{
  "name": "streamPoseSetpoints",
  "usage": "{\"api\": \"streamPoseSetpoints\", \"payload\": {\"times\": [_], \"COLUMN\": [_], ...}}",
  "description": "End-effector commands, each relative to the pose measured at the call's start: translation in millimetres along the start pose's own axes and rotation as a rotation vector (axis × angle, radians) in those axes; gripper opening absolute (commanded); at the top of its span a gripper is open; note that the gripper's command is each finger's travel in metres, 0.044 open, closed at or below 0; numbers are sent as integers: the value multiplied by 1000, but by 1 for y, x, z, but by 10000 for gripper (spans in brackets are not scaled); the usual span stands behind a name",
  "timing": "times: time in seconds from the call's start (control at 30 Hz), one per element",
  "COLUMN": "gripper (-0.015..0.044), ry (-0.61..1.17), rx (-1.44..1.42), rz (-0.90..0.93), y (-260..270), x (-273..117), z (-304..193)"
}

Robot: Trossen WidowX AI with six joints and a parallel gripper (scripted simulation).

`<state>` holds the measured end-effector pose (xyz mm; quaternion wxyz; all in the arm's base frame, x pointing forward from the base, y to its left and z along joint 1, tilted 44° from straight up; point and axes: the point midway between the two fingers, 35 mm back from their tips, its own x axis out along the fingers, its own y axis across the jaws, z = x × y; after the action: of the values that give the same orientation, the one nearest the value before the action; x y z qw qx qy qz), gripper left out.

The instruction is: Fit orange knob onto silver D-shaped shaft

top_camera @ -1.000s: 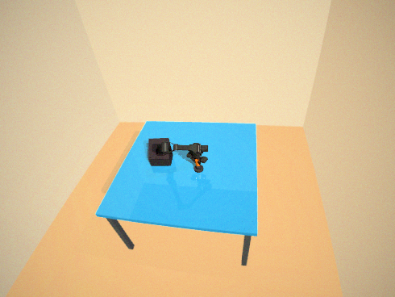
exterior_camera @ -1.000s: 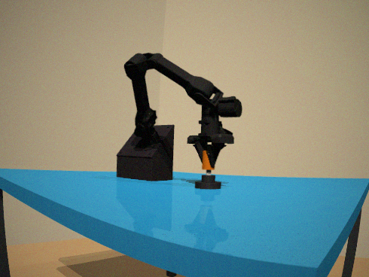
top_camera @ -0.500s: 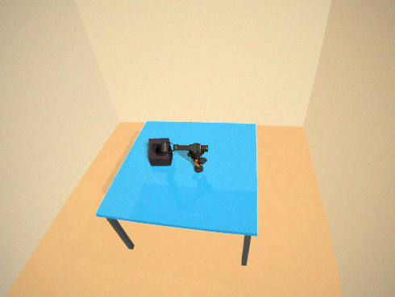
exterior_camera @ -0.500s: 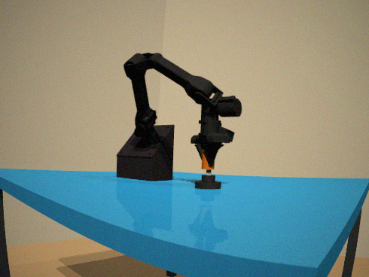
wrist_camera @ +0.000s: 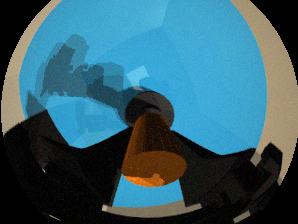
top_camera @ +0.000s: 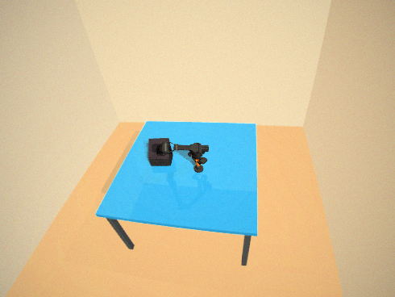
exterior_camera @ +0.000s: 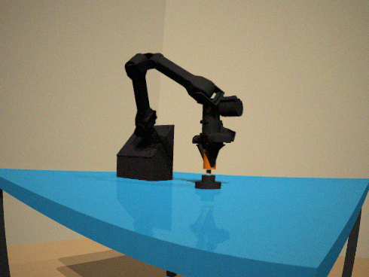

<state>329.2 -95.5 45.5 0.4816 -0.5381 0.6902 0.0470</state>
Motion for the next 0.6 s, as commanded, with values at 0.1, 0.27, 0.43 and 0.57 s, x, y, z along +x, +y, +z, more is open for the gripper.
{"api": "streamPoseSetpoints", "payload": {"times": [0.1, 0.27, 0.43, 0.57], "gripper": [0, 0, 0, 0], "ry": [-1, -1, -1, -1], "rx": [2, 2, 2, 2], "rz": [-4, -4, -4, -4], "y": [0, 1, 1, 1], "x": [-1, 0, 3, 2], "z": [0, -1, -3, -3]}}
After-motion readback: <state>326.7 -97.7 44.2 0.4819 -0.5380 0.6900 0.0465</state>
